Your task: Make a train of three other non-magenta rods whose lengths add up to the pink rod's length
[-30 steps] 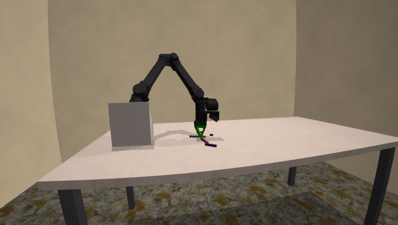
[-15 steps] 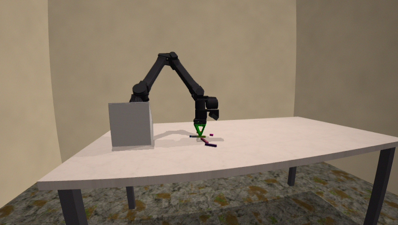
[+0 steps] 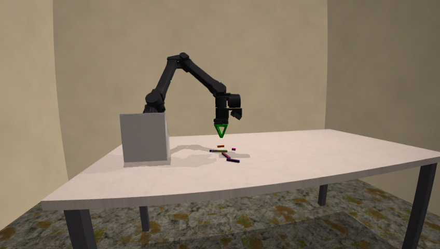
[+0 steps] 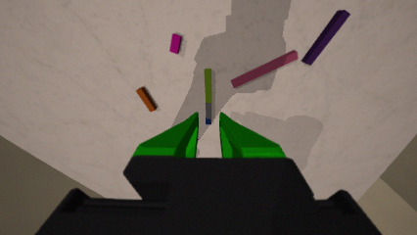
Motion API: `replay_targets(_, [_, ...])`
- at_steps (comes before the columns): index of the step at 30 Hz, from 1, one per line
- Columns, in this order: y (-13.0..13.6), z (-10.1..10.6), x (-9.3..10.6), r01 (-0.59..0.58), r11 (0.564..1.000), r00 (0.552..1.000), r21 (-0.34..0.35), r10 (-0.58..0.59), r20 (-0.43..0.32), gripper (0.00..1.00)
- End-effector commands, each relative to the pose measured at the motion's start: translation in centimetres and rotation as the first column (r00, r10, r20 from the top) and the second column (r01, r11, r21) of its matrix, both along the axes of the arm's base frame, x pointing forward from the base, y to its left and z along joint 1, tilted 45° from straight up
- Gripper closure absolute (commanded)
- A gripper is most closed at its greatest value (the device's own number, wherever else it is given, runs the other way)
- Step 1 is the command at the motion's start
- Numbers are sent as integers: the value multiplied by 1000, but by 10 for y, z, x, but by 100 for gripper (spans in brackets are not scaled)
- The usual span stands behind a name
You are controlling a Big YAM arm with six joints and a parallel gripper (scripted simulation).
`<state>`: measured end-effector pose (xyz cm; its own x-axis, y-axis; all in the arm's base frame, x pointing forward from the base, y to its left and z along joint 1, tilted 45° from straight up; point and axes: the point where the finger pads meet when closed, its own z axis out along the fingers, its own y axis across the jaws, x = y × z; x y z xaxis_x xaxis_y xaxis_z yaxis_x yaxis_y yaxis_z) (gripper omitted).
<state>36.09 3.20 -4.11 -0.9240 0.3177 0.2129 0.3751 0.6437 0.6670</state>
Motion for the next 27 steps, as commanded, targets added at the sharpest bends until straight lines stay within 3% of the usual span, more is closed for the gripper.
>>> replay_targets(1, [-20,21,20,-11,1000,998,-17,12,68,77])
replay_targets(8, [-10,16,15,-46,999,998,-10,46,43,77])
replay_targets(9, [-22,15,13,-11,1000,999,-9,11,41,77])
replay_targets(10, [-22,15,14,-11,1000,999,-11,11,47,0])
replay_targets(27, [-13,15,14,-31,999,999,-11,31,44,0])
